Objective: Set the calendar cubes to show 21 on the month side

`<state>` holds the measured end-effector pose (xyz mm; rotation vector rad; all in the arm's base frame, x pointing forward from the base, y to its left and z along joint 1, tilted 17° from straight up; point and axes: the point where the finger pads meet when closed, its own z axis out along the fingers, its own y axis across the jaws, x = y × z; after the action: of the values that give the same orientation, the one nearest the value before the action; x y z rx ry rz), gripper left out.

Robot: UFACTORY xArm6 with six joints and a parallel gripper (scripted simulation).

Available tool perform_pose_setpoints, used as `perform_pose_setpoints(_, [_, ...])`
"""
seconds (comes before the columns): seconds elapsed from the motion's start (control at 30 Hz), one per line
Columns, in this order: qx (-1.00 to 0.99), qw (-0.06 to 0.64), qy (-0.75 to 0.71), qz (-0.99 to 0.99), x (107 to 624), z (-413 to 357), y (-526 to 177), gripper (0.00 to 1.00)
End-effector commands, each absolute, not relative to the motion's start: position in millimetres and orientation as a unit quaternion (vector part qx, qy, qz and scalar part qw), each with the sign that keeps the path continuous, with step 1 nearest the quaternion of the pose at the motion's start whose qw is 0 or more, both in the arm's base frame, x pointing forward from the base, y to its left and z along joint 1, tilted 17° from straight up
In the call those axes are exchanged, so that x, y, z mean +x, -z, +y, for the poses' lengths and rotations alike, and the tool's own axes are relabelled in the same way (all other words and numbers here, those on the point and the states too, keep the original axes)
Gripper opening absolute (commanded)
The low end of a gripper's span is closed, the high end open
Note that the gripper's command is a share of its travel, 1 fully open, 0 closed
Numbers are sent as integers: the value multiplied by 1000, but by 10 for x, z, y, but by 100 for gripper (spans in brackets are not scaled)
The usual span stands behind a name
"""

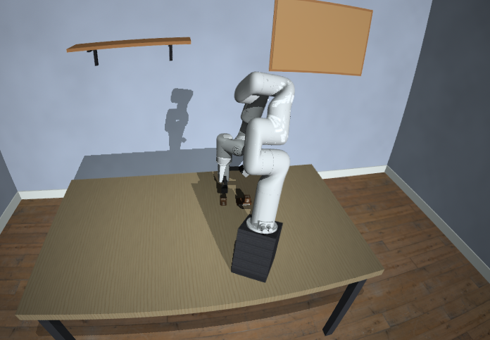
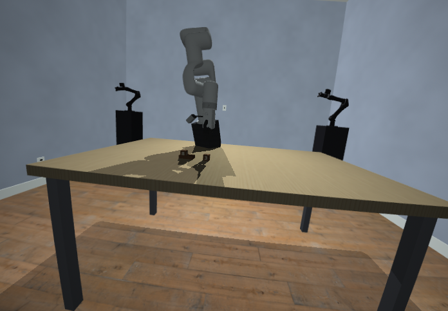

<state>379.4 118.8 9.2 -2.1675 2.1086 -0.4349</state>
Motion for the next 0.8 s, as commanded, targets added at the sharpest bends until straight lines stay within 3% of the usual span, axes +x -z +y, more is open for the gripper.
perform_pose_setpoints(0.0, [-711,44,143,687,3805,1188,-103,100])
perform_pose_setpoints(0.77, [-906,-8,146,398,3852,608,-174,100])
